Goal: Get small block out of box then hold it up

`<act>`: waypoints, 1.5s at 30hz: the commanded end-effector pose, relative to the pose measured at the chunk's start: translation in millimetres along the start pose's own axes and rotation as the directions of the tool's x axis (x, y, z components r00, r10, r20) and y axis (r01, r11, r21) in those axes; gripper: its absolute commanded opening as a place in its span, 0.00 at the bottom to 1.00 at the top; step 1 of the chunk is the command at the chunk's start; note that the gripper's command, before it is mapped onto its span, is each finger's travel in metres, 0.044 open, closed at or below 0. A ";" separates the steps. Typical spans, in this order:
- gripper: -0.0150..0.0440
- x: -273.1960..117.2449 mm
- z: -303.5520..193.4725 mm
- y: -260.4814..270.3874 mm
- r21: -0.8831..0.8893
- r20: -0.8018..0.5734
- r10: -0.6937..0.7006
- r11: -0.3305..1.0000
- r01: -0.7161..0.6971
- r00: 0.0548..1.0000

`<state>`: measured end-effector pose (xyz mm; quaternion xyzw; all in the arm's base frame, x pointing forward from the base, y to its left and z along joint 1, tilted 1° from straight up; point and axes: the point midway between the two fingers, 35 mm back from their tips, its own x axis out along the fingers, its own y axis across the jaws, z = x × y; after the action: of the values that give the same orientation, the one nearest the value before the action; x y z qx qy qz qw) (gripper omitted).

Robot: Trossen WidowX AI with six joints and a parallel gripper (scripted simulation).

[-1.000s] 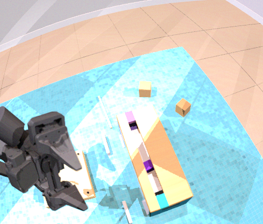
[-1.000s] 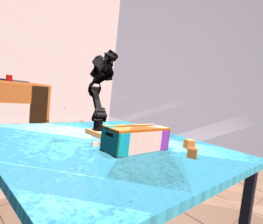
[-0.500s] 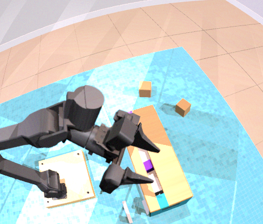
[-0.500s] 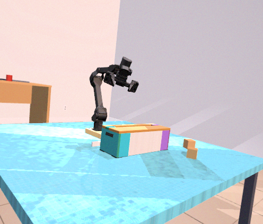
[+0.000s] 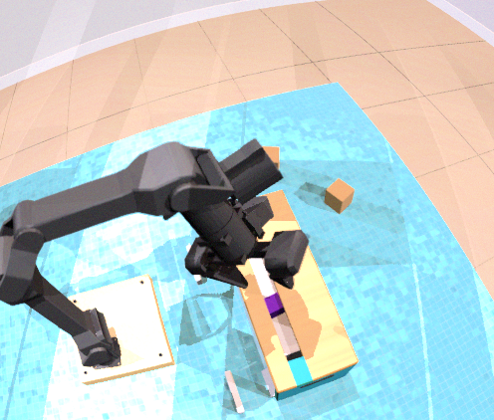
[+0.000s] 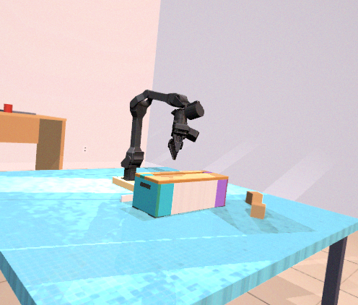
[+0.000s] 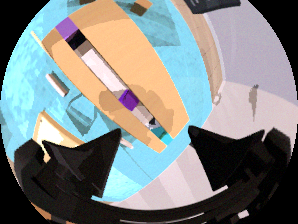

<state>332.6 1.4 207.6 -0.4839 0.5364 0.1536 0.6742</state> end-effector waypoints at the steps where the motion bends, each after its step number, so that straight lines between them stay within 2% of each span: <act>1: 0.93 13.9 20.8 53.8 -0.608 -0.194 0.278 0.719 -0.338 0.941; 17: 0.93 15.3 21.1 54.6 -0.608 -0.194 0.278 0.719 -0.338 0.941; 45: 0.93 52.7 27.4 79.7 -0.608 -0.194 0.279 0.719 -0.338 0.941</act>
<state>311.2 44.9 128.1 -0.5943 0.5543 0.4126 0.4115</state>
